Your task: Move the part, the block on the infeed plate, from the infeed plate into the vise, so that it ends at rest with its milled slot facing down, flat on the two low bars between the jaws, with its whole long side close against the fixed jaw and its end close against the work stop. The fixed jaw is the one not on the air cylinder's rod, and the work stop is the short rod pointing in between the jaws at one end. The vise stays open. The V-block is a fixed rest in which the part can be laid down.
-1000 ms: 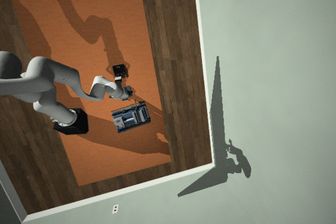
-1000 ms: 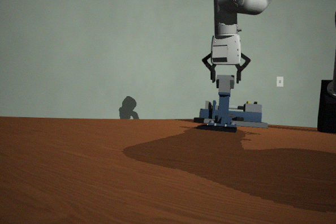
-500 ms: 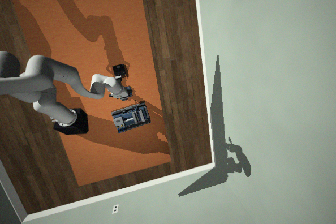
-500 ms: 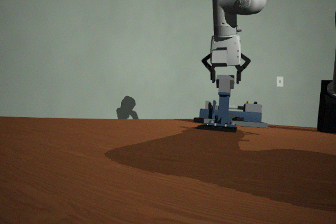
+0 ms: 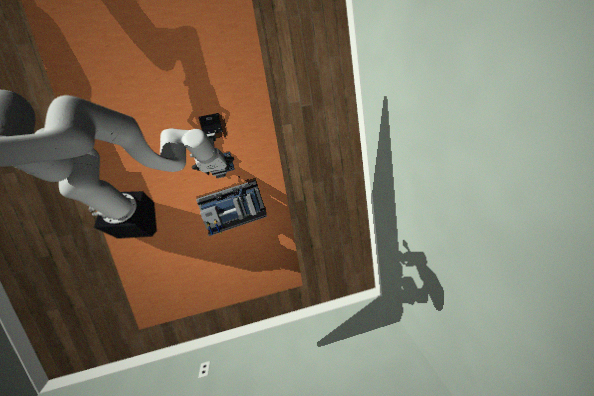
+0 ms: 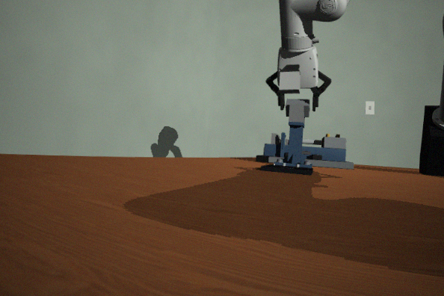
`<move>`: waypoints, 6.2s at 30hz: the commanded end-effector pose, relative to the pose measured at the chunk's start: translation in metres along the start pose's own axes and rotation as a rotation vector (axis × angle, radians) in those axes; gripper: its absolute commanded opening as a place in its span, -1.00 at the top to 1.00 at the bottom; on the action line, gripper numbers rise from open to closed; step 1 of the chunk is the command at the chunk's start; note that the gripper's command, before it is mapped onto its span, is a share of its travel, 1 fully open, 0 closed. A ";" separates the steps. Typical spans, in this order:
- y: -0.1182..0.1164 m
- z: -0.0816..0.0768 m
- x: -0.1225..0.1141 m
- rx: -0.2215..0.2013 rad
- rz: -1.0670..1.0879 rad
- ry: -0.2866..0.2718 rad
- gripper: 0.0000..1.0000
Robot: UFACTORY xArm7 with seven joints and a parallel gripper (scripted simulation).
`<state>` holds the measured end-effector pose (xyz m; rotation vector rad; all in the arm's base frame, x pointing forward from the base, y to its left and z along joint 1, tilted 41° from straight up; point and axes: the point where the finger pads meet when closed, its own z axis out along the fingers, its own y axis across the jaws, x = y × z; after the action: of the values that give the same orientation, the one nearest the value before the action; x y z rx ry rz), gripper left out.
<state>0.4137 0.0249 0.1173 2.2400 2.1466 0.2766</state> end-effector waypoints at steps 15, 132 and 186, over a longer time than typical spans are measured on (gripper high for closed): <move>0.001 -0.001 0.000 -0.002 0.004 -0.091 -0.78; 0.001 -0.001 0.001 -0.002 0.004 -0.193 1.00; 0.000 -0.017 -0.010 -0.002 0.004 -0.193 1.00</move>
<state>0.4103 0.0154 0.1307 2.1687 2.0468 0.0560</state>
